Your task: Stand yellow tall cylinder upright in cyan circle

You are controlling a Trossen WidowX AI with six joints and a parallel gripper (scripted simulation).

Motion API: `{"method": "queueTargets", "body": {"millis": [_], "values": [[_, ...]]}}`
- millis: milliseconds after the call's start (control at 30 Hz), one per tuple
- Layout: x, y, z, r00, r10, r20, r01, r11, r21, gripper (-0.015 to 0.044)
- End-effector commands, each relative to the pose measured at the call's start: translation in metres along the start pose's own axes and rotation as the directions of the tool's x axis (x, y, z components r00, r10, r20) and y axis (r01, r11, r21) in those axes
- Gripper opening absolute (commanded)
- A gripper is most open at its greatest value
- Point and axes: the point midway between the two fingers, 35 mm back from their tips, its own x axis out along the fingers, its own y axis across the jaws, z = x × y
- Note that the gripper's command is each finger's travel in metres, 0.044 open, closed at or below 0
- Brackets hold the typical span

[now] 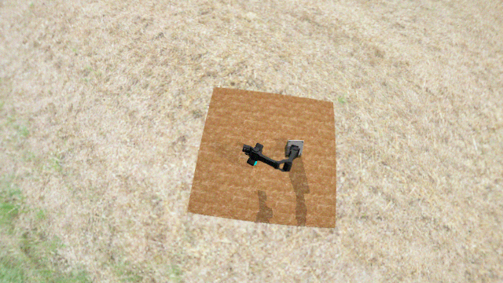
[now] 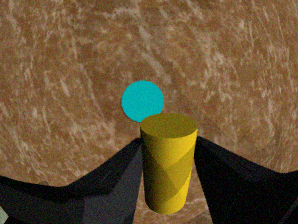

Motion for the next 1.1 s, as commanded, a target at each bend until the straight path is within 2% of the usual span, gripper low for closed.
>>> {"method": "queueTargets", "body": {"millis": [0, 1067], "values": [[0.002, -0.002, 0.0, 0.999, -0.026, 0.02, 0.026, 1.0, -0.003, 0.0105], [0.022, -0.01, 0.003, 0.97, -0.173, 0.174, 0.18, 0.983, -0.029, 0.0105]]}}
